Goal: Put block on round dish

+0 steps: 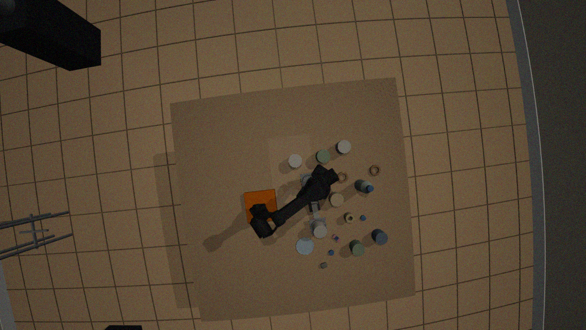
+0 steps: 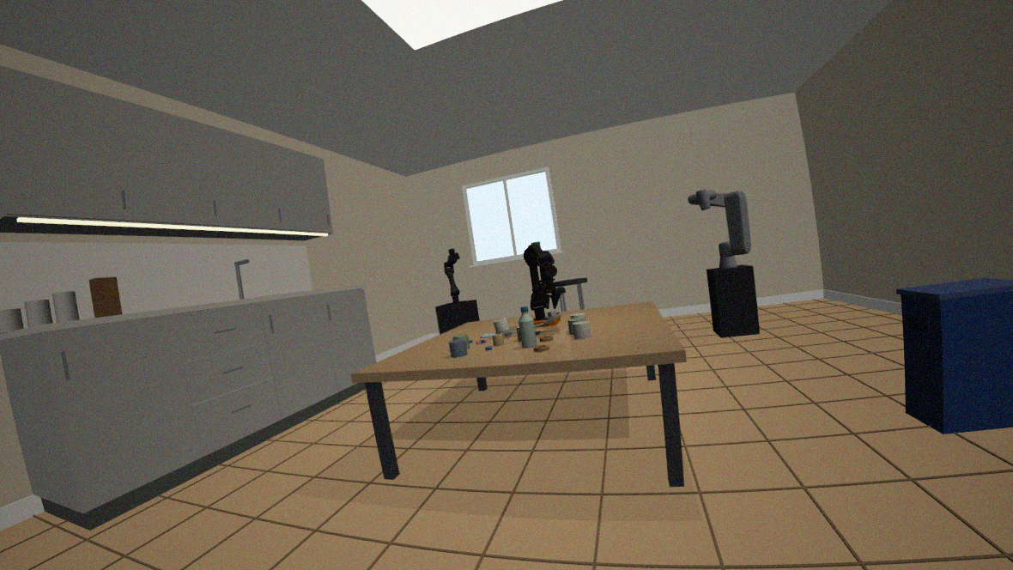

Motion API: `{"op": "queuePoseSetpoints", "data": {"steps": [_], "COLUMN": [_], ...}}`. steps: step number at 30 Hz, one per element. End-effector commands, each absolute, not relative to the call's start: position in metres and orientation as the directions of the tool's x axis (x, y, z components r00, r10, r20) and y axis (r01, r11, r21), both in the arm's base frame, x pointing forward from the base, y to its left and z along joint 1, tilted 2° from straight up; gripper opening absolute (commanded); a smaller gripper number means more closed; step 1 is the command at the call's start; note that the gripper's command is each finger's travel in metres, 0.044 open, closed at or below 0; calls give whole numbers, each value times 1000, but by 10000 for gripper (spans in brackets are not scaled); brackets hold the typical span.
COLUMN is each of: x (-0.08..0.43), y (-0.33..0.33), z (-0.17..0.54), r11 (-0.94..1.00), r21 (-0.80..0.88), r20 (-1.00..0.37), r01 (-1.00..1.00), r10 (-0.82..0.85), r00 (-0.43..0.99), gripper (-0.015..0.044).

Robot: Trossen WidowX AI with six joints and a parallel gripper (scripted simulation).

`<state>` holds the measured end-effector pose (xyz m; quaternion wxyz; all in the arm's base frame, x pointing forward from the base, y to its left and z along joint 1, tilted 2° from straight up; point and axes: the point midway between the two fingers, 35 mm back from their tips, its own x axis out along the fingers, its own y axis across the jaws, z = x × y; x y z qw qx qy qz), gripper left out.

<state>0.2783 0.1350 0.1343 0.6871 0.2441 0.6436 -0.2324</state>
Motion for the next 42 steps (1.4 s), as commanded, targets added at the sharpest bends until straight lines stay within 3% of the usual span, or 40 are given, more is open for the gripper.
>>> {"op": "queuePoseSetpoints", "data": {"steps": [1,20,23,32,37,42], "x": [278,280,280,280,280,281], "y": [134,134,134,134,135,136], "z": [127,99,99,99,105,125], "r11": [776,776,776,776,779,779], "r21": [31,31,31,31,33,33], "r20": [-998,-998,-998,-998,-998,-998], "r01": [630,630,630,630,626,626], "r10": [-9,-9,-9,-9,-6,-6], "r00": [60,60,60,60,61,61], "gripper": [260,260,181,121,0,0]}}
